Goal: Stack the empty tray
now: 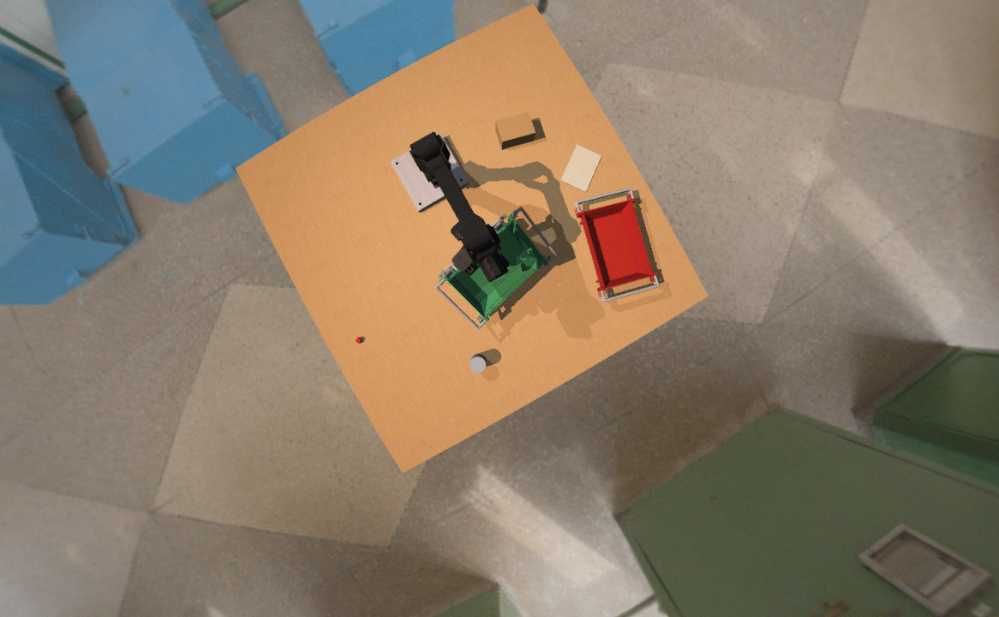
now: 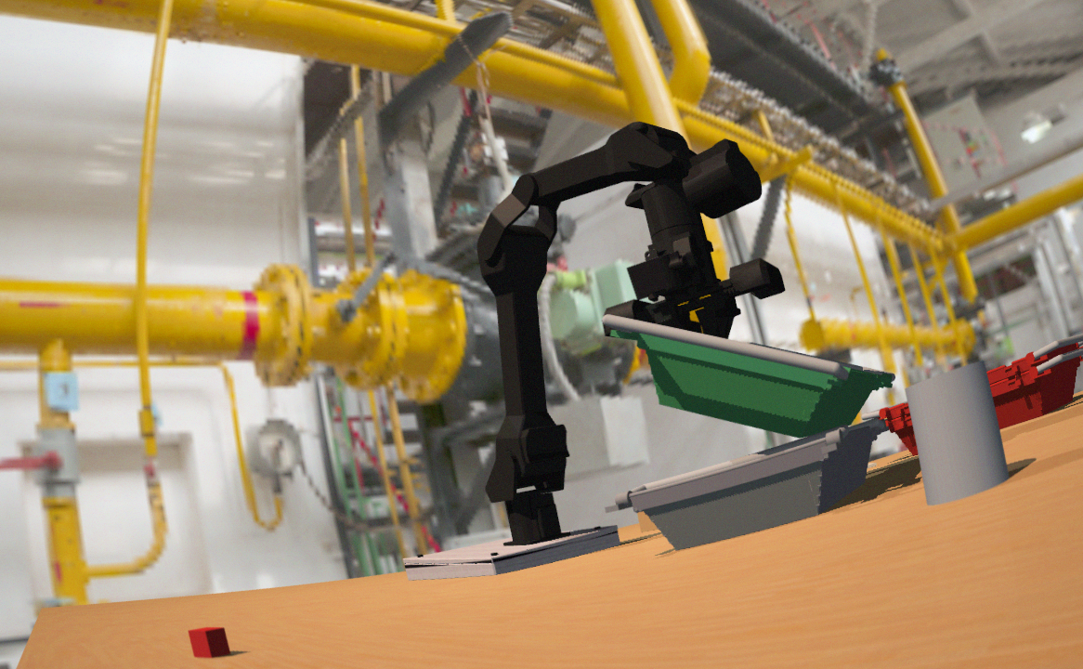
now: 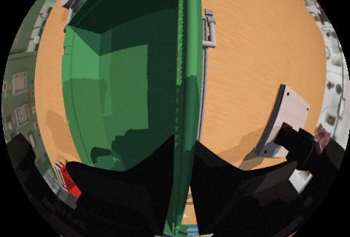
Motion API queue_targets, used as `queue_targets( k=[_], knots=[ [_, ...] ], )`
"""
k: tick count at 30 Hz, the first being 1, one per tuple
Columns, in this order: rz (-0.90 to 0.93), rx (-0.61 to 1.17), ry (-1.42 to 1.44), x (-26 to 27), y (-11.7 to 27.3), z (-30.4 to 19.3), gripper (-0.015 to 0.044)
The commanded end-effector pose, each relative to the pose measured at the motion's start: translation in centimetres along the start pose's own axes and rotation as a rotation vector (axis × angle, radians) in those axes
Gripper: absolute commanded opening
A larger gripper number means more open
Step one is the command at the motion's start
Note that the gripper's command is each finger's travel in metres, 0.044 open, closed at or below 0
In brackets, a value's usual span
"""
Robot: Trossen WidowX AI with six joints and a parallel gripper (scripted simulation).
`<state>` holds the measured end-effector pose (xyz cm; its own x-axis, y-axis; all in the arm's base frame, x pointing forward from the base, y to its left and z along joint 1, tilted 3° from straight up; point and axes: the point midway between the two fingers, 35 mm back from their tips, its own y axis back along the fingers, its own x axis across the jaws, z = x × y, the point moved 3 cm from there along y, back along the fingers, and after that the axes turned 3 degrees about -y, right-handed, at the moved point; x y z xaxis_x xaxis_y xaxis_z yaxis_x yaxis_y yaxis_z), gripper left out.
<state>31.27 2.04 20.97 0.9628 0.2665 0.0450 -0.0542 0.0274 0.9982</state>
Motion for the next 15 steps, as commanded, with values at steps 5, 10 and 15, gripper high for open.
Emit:
queue_targets(
  k=[5, 10, 15],
  knots=[
    [0.034, -0.005, 0.002, -0.3, 0.2, 0.0, 0.0000],
    [0.034, -0.005, 0.002, -0.5, -0.1, 0.0, 0.0000],
    [0.034, -0.005, 0.002, -0.8, -0.6, 0.0, 0.0000]
  ],
)
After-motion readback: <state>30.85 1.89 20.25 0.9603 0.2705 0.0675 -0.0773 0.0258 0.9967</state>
